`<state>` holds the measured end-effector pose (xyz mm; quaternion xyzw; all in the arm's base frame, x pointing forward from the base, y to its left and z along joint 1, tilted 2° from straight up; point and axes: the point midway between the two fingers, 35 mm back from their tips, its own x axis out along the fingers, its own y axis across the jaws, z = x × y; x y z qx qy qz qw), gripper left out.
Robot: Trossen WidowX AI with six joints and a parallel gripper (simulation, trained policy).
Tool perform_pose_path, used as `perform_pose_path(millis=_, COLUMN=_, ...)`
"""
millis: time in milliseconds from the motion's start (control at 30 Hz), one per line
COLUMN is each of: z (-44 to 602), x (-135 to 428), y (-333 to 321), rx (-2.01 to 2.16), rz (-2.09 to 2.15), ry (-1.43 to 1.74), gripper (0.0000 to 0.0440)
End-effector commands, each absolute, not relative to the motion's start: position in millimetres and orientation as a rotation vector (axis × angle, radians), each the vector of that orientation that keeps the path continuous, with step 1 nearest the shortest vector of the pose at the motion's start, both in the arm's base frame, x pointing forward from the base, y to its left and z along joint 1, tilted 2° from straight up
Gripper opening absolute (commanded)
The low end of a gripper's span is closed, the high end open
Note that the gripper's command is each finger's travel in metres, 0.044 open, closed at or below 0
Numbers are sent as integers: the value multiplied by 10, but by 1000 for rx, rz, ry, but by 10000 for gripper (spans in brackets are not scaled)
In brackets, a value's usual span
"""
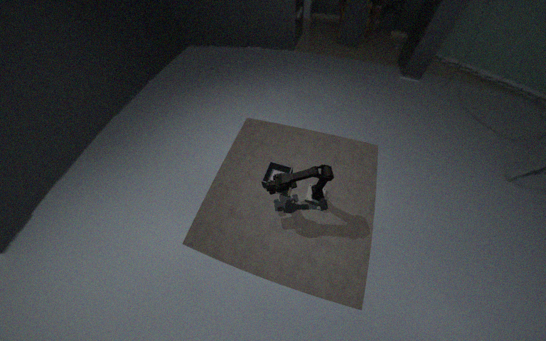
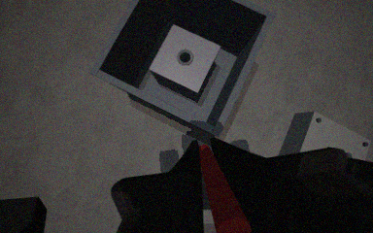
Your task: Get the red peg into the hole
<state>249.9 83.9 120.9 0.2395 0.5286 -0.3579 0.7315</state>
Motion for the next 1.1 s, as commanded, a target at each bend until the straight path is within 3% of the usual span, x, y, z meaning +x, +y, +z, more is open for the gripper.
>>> perform_pose_path(millis=0, z=1241, x=2624, y=726, rx=543, rz=-809, ry=1139, gripper=0)
perform_pose_path(millis=1067, z=775, x=3409, y=-282, rx=538, rz=-762, ry=1209, gripper=0)
